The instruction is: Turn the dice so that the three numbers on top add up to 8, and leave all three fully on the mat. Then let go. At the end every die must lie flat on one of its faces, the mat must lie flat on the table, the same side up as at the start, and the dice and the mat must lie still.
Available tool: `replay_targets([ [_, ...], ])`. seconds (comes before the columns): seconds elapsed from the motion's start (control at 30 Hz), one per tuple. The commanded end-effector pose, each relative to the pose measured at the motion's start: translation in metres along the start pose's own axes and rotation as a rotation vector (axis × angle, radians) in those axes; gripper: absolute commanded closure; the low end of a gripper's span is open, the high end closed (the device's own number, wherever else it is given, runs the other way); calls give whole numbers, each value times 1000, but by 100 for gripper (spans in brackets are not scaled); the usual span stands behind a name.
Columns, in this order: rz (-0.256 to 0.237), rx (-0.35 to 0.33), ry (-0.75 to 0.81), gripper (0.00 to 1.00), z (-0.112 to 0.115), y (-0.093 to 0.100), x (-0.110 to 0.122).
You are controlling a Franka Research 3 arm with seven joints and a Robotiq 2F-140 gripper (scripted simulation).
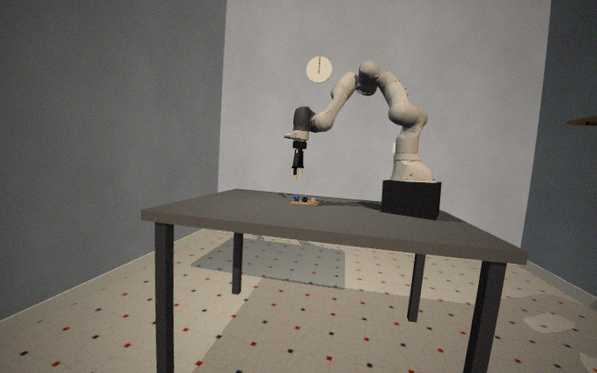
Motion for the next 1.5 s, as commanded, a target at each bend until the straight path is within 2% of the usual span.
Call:
replay_targets([
  [0.0, 0, -6, 6, 0, 2, -1, 0],
  [0.4, 0, -6, 6, 0, 2, 3, 0],
  [0.57, 0, -6, 6, 0, 2, 17, 0],
  [0.87, 0, -6, 6, 0, 2, 54, 0],
  [1.13, 0, -6, 6, 0, 2, 69, 0],
  [1.47, 0, -6, 6, 0, 2, 70, 0],
])
Point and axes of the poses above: the point where the finger pads meet when closed, its own y axis back along the fingers, its own x axis across the jaws, z = x × y, the point moved 1 cm from there along y, back along the fingers, and after that the axes turned 14 degrees about -y, right-handed, at the moved point
